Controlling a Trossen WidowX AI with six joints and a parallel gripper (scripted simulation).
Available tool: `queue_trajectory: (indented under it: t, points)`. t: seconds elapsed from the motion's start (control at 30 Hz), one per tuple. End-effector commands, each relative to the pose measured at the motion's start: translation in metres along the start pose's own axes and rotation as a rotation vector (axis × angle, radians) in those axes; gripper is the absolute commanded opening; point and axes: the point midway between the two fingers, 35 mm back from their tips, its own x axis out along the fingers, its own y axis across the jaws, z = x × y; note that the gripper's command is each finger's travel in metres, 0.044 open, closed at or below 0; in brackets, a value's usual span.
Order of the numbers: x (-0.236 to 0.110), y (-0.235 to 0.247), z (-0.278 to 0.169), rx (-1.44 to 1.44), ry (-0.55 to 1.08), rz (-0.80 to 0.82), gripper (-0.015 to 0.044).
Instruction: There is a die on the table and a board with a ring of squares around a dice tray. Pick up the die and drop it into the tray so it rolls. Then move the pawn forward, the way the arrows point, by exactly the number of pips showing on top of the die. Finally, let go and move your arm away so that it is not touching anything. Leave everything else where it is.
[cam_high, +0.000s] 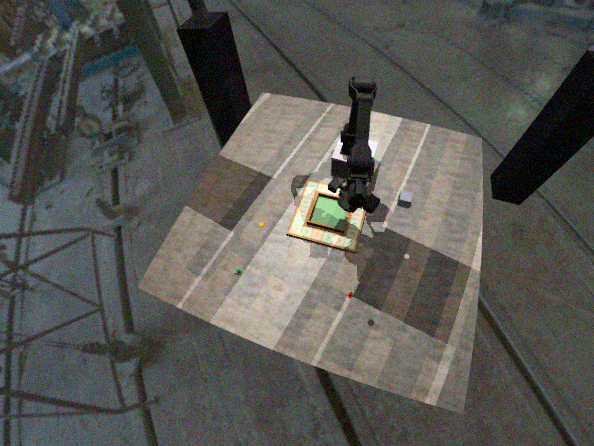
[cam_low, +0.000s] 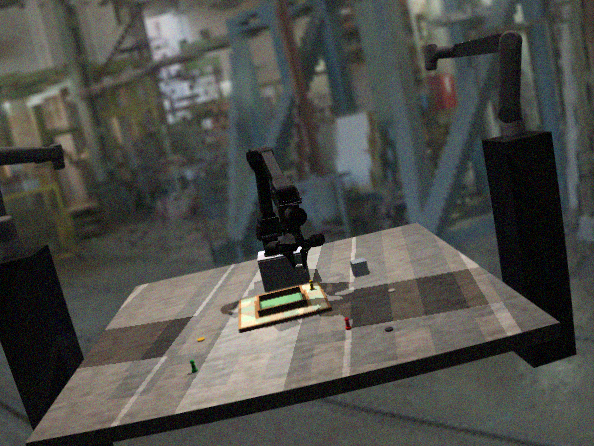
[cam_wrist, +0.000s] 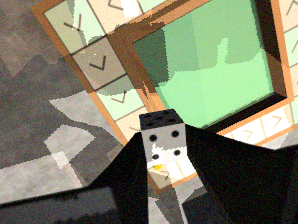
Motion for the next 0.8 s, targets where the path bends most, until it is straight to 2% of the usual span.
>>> queue_trajectory:
  t: [0.0,0.4,0.6,0.77]
  points:
    - [0.007,-0.022,0.006,-0.075,0.005,-0.009,0.0000]
    - [0.020,-0.080,0.018,-0.282,0.008,-0.012,0.0000]
    - [0.022,-0.083,0.019,-0.294,0.003,-0.011,0.0000]
    - [0.031,-0.081,0.025,-0.294,-0.143,0.006,0.0000]
